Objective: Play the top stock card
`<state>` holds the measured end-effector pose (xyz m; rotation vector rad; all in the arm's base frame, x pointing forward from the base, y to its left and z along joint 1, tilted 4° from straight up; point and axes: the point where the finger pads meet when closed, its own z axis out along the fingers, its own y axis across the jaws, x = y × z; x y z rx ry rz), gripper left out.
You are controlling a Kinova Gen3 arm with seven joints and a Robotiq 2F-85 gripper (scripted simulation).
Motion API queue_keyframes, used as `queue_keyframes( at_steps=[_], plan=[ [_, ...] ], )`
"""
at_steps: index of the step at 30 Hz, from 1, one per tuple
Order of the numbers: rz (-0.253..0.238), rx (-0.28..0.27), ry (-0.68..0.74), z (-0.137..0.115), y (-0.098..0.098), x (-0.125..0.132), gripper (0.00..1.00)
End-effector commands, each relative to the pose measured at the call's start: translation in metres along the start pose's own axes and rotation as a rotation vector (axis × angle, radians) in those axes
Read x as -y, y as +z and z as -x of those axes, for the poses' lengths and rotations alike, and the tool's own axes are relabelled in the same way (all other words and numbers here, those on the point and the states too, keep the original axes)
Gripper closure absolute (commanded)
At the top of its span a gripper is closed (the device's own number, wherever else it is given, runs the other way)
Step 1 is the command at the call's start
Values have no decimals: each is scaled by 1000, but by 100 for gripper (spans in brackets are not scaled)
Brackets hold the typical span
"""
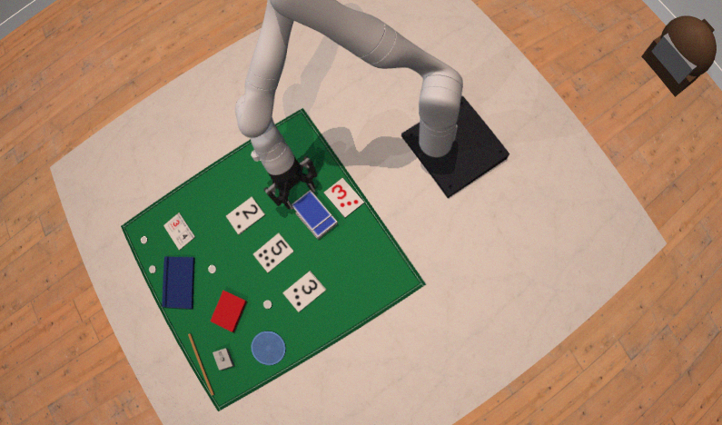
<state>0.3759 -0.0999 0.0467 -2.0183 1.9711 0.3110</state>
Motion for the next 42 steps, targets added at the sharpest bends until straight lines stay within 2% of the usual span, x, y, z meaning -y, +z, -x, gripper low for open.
queue_keyframes(
  at_steps=[1,30,42],
  plan=[
    [-1,-1,0,0,-1,0,28],
    [-1,-1,0,0,-1,0,29],
    [-1,-1,0,4,-9,0,29]
  ],
)
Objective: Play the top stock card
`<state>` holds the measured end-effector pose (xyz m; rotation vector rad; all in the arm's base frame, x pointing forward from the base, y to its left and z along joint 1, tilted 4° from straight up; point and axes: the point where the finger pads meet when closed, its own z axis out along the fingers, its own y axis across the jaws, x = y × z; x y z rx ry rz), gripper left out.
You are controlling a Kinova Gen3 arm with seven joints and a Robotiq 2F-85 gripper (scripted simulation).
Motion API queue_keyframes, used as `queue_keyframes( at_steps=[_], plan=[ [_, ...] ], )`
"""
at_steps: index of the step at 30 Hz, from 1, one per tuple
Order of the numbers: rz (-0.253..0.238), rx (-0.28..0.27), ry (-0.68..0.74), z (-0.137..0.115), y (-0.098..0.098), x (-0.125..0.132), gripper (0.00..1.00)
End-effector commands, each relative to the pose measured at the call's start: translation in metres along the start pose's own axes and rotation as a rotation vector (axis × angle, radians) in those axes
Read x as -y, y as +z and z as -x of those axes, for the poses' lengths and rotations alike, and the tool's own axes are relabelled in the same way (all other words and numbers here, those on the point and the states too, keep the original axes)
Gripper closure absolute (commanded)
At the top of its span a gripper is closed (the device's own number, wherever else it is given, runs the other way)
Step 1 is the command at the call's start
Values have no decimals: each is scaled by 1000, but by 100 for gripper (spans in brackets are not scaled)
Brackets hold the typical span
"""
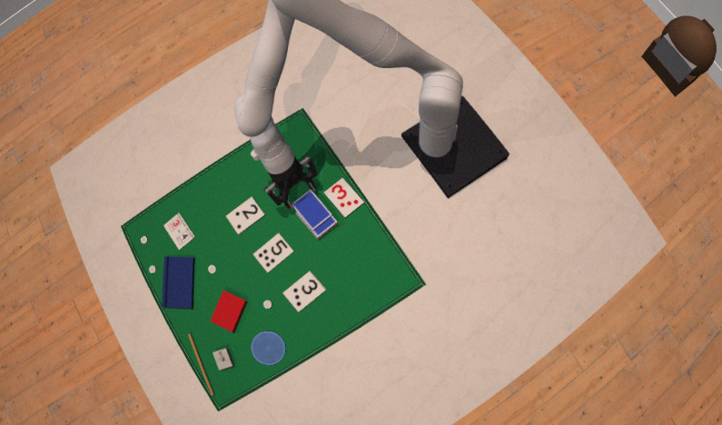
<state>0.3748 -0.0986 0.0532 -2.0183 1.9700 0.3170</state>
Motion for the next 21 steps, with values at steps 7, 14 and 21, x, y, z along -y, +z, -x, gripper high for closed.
queue_keyframes(
  at_steps=[7,14,21],
  plan=[
    [-4,-4,0,6,-18,1,29],
    [-4,-4,0,13,-34,1,29],
    [-4,-4,0,20,-52,0,29]
  ],
)
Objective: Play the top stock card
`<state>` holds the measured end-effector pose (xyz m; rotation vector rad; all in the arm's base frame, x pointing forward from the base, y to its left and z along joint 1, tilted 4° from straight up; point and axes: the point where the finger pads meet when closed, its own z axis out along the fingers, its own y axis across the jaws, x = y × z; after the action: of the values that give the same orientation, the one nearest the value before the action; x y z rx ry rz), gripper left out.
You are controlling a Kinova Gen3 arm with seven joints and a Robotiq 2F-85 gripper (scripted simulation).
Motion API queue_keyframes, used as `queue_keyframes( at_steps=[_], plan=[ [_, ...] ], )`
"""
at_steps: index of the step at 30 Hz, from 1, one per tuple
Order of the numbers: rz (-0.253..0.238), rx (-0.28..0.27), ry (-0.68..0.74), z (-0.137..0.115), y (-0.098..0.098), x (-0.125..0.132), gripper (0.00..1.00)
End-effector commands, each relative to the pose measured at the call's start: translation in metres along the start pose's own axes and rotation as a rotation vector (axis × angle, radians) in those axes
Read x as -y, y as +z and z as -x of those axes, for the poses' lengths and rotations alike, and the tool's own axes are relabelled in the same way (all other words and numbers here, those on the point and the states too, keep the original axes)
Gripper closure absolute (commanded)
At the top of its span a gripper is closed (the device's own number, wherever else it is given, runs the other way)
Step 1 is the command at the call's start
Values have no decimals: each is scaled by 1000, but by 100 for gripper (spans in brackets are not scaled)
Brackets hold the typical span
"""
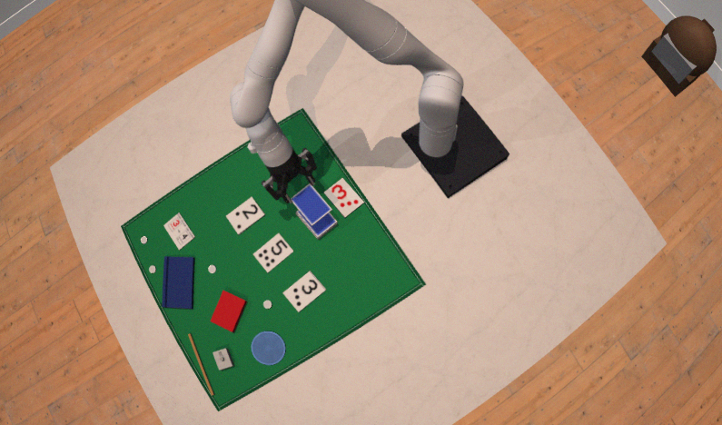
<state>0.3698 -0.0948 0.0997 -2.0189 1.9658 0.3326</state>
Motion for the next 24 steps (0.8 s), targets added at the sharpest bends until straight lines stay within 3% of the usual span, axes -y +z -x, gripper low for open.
queue_keyframes(
  at_steps=[1,9,24],
  plan=[
    [-11,-12,0,0,-12,2,29],
    [-11,-12,0,8,-31,2,29],
    [-11,-12,0,14,-45,1,29]
  ],
)
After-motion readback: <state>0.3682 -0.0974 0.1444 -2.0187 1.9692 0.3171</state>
